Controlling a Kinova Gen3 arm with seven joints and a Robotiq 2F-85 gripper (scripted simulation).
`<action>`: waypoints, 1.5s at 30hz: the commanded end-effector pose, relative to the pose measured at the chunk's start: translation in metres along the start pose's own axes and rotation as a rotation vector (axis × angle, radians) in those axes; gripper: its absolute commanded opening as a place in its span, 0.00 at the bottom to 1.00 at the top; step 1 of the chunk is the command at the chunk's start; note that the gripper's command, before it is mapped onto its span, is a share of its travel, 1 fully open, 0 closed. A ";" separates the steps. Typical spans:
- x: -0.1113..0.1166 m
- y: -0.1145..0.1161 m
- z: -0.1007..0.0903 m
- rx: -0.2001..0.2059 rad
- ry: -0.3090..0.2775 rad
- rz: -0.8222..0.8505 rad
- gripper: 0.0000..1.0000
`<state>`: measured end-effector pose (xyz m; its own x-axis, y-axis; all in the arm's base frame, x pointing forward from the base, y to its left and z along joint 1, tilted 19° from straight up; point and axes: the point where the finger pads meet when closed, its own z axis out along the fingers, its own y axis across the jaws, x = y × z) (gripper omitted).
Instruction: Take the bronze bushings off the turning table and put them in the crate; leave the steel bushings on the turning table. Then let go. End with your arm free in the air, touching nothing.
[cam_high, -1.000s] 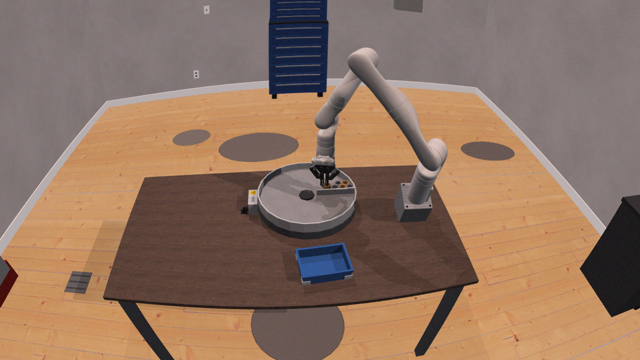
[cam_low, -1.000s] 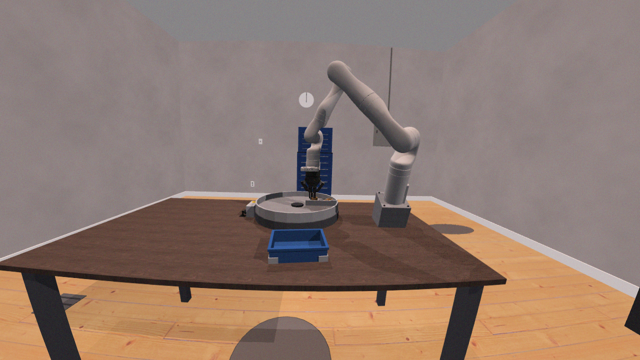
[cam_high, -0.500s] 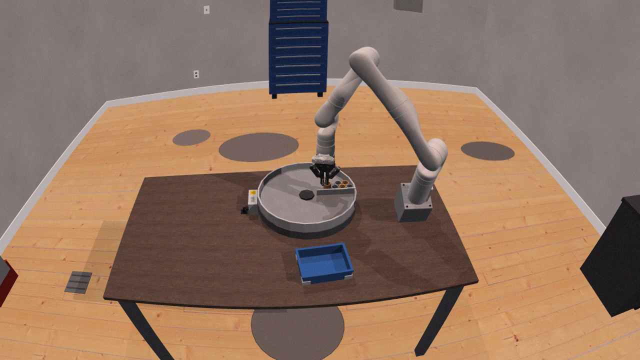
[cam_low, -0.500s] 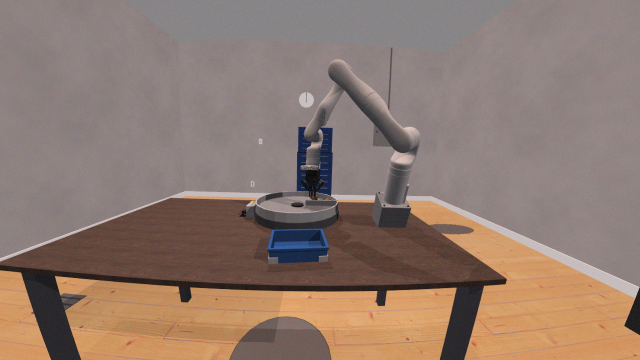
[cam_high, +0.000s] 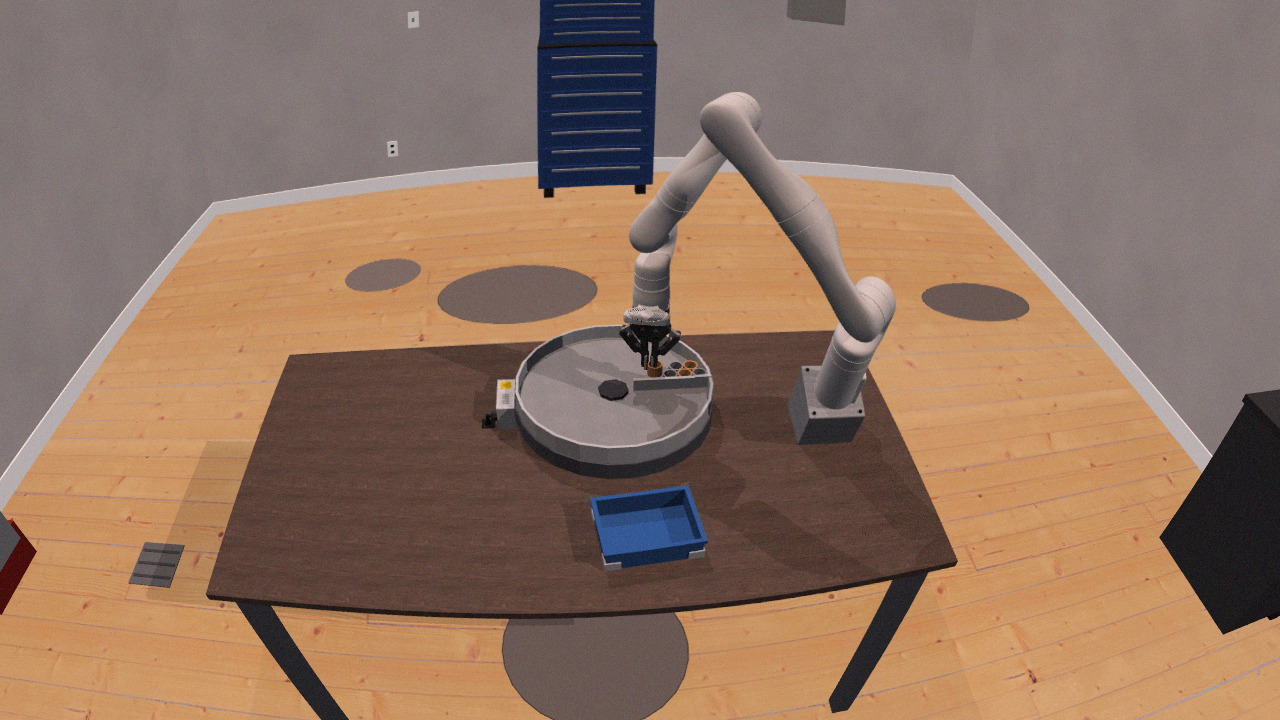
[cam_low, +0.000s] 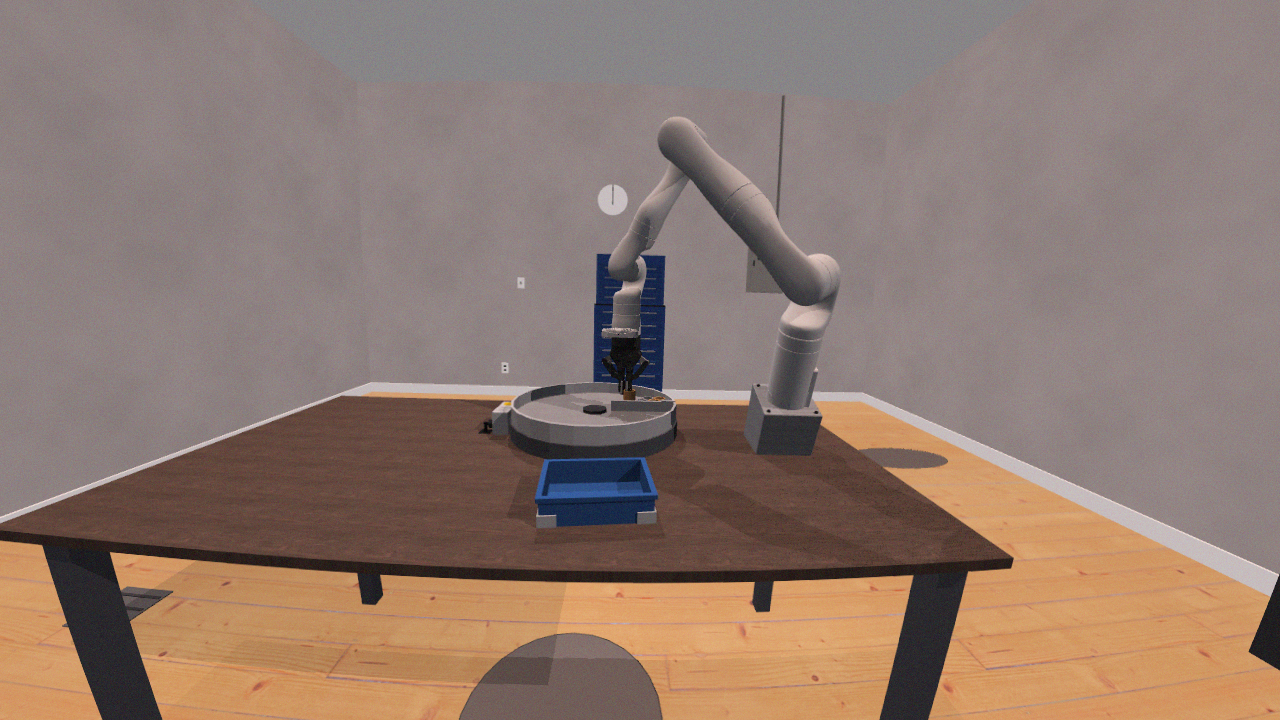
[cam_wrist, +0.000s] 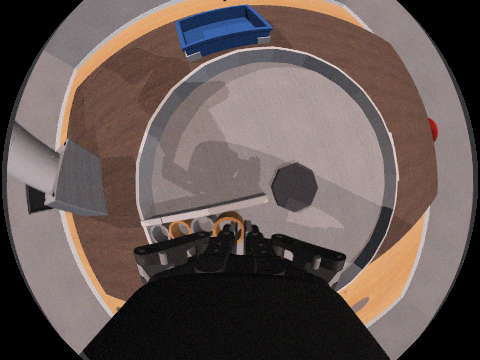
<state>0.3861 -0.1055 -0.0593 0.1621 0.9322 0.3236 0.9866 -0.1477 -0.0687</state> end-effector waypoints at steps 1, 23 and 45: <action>-0.001 0.002 -0.004 -0.006 -0.002 0.000 0.00; -0.001 0.002 -0.011 -0.005 -0.002 0.000 0.00; 0.000 0.001 -0.018 -0.005 -0.002 0.000 0.00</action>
<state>0.3873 -0.1116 -0.0429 0.1620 0.9327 0.3224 0.9867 -0.1488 -0.0654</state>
